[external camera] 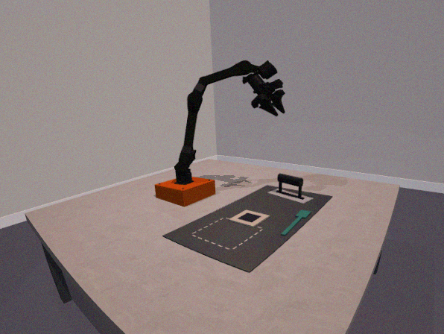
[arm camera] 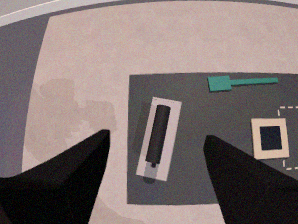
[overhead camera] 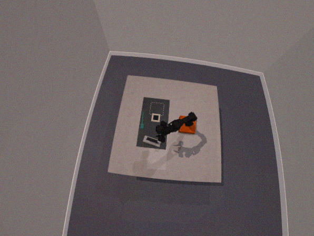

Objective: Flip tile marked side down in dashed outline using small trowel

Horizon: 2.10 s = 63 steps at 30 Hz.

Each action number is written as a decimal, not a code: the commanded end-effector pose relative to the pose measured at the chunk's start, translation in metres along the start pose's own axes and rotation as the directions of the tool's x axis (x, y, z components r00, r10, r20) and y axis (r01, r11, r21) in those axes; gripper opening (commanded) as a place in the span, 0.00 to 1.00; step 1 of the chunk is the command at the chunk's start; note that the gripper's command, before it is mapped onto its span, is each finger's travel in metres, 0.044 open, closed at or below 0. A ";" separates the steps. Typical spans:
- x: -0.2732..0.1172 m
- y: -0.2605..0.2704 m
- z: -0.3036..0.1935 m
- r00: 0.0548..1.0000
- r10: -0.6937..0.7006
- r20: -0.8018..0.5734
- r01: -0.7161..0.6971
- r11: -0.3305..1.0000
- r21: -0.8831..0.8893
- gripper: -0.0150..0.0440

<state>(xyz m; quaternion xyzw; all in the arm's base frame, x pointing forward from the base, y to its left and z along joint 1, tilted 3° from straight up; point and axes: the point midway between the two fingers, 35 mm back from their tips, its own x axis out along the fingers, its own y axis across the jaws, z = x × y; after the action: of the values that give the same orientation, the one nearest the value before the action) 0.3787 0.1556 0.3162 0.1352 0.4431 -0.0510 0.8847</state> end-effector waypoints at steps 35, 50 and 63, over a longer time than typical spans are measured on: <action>0.231 -0.027 -0.098 0.804 -0.146 -0.577 0.209 0.977 0.044 0.71; 0.250 -0.031 -0.112 0.804 -0.146 -0.577 0.209 0.977 0.044 0.71; 0.251 -0.031 -0.113 0.804 -0.146 -0.577 0.209 0.977 0.044 0.59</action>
<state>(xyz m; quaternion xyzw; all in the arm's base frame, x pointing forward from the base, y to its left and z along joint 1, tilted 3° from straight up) 0.4373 0.1653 0.0469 0.1472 0.6929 -0.1120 0.6968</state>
